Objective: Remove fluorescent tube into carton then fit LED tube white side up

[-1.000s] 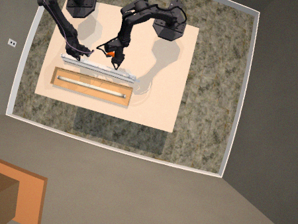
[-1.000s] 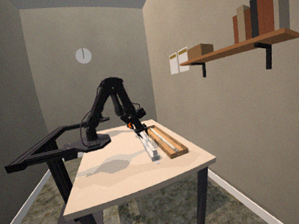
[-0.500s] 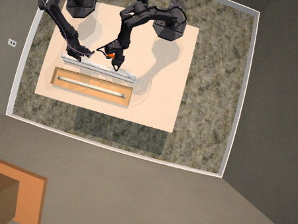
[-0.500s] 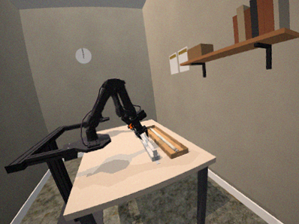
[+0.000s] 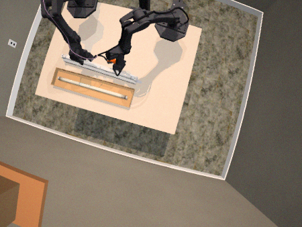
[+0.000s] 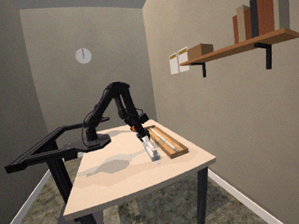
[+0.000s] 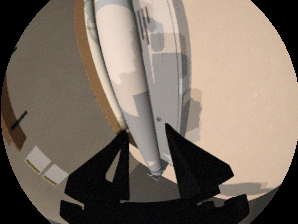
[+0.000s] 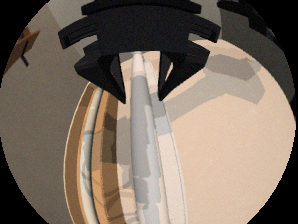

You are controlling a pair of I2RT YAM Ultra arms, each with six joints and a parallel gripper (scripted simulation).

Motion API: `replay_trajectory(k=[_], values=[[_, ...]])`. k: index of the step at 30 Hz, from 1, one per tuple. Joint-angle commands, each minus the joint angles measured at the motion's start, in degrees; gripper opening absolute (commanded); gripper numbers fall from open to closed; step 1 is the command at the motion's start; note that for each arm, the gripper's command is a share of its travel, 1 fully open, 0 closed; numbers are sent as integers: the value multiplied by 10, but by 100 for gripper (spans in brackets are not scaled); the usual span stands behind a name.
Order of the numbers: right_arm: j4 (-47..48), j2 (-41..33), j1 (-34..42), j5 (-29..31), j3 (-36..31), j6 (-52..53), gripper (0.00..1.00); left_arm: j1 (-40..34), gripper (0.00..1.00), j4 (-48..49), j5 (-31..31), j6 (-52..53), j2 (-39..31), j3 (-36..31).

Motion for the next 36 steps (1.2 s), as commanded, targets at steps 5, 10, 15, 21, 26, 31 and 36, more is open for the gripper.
replay_trajectory(k=[5,10,15,21,26,31,36], values=[[21,-16,1,-9,21,3,49,-1,11,-1,-1,1,-11,18],[21,-15,1,-9,21,3,49,-1,11,1,-2,1,-11,22],[21,-15,1,-9,21,3,49,-1,11,2,-2,1,-11,22],[21,-16,1,-9,21,3,11,-1,11,2,-2,1,-11,22],[21,-16,1,-3,21,4,11,-1,11,4,0,1,-7,22],[21,-16,1,-3,21,4,11,-1,11,3,1,1,-7,22],[21,-16,1,-3,21,4,11,-1,11,3,1,1,-7,22]])
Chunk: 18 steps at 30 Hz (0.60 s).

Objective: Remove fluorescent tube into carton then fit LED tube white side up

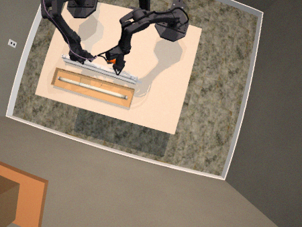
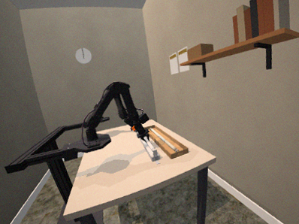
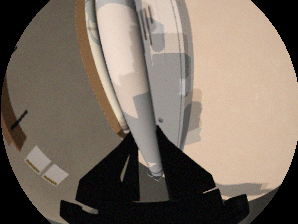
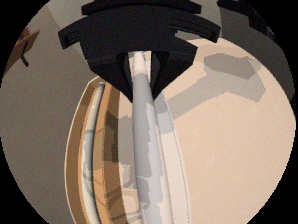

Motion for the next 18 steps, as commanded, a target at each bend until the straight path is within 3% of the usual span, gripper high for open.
replay_trajectory(k=[1,18], values=[[15,-21,2,1,16,4,11,-2,11,3,0,0,-10,16],[-51,0,-10,-15,37,3,11,12,11,-51,22,-10,-22,27]])
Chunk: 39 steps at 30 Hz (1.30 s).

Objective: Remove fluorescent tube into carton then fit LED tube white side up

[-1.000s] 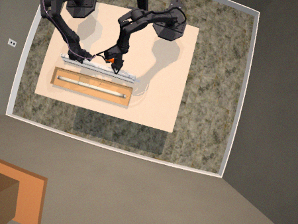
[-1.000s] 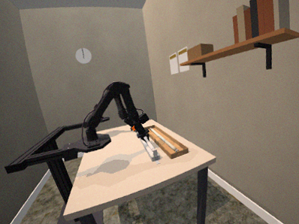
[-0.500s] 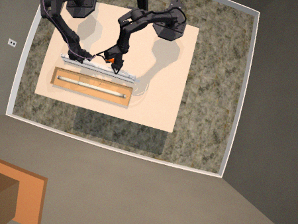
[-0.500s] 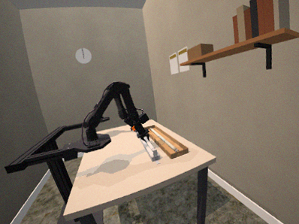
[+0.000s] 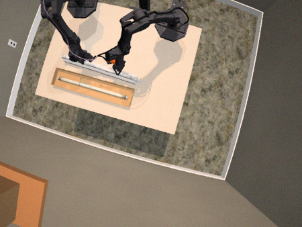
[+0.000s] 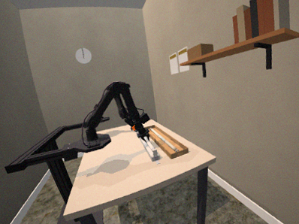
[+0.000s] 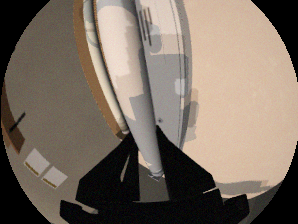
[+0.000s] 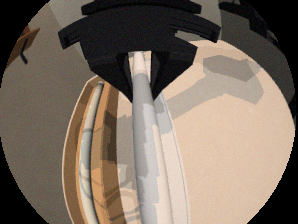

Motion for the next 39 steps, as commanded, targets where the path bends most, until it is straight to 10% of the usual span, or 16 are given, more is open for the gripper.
replay_trajectory(k=[1,39], values=[[-27,0,-6,-10,24,3,11,9,11,-31,12,-8,-19,19],[-345,72,-33,-68,241,-14,11,49,11,-338,133,-26,11,186]])
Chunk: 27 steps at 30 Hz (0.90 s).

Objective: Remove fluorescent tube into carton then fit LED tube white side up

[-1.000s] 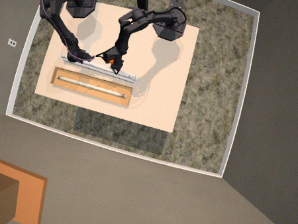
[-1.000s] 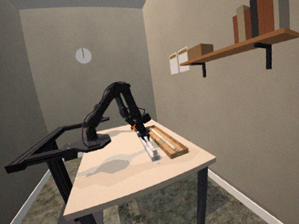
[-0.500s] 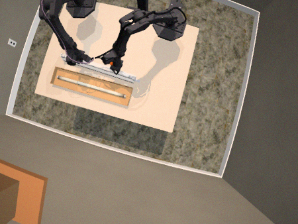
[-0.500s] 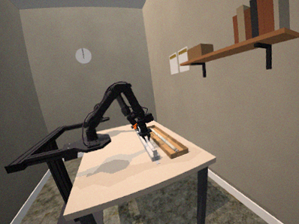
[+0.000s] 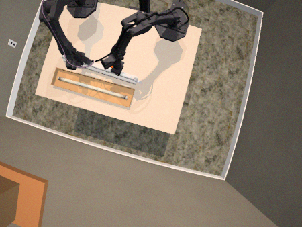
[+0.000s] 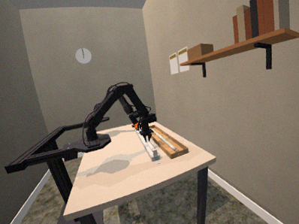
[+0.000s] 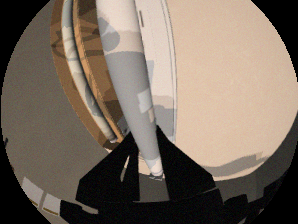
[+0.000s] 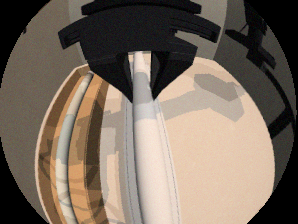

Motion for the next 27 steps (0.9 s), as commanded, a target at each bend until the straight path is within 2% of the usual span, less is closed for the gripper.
replay_trajectory(k=[1,4,7,8,21,24,25,27], values=[[-42,8,-9,-15,38,-6,11,12,11,-49,23,-5,4,35],[-73,19,-12,-20,63,-8,11,16,11,-79,35,-4,11,58],[-48,15,-12,-14,65,-3,11,16,11,-59,22,-4,8,61],[-89,27,-12,-22,79,-9,11,18,11,-92,40,0,16,72],[-211,82,-21,-41,187,-17,11,35,11,-208,86,9,49,162],[-186,81,-21,-37,189,-16,11,35,11,-188,75,7,51,166],[-226,92,-19,-42,205,-18,11,37,11,-222,91,11,57,179],[-244,102,-24,-46,222,-20,11,39,11,-240,99,12,63,194]])
